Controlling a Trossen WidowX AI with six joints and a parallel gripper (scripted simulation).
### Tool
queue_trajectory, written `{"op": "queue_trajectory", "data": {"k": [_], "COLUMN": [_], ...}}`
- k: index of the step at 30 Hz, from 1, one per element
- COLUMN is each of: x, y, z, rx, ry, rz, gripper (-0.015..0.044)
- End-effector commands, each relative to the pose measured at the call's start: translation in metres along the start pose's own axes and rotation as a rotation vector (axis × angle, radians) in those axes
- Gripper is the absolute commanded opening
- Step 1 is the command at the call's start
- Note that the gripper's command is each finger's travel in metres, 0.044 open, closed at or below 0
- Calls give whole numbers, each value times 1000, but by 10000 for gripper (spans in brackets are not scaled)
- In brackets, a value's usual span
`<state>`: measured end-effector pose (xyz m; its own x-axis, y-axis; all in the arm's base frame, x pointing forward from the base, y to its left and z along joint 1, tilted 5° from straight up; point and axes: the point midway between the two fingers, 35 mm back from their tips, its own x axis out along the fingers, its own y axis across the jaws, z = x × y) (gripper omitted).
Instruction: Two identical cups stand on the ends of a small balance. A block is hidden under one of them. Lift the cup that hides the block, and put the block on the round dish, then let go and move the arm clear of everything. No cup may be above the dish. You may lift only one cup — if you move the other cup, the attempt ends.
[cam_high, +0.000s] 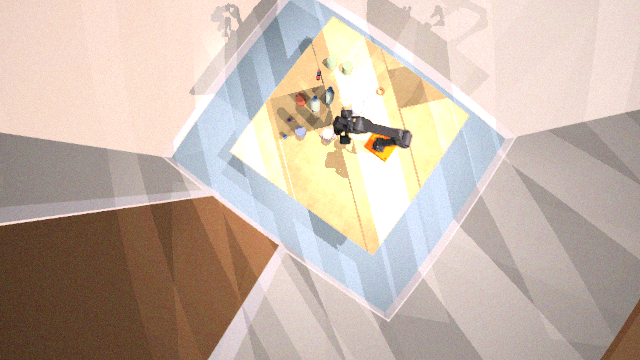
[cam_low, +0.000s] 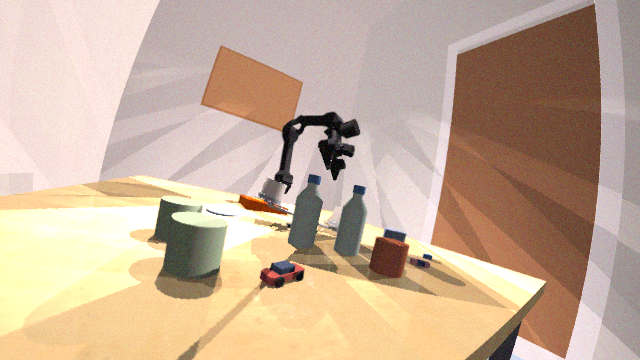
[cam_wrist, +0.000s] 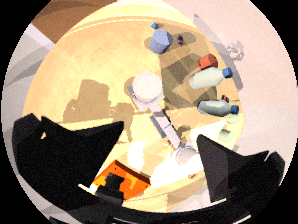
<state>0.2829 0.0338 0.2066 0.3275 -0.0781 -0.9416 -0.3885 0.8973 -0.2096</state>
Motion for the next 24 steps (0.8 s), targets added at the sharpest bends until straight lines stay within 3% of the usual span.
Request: {"op": "queue_trajectory", "data": {"k": [1, 18, 24], "x": [17, 85, 92], "y": [3, 15, 16], "z": [14, 57, 59], "rx": [-137, -631, -671], "ry": [49, 121, 121], "rz": [62, 327, 352], "gripper": [440, 440, 440]}}
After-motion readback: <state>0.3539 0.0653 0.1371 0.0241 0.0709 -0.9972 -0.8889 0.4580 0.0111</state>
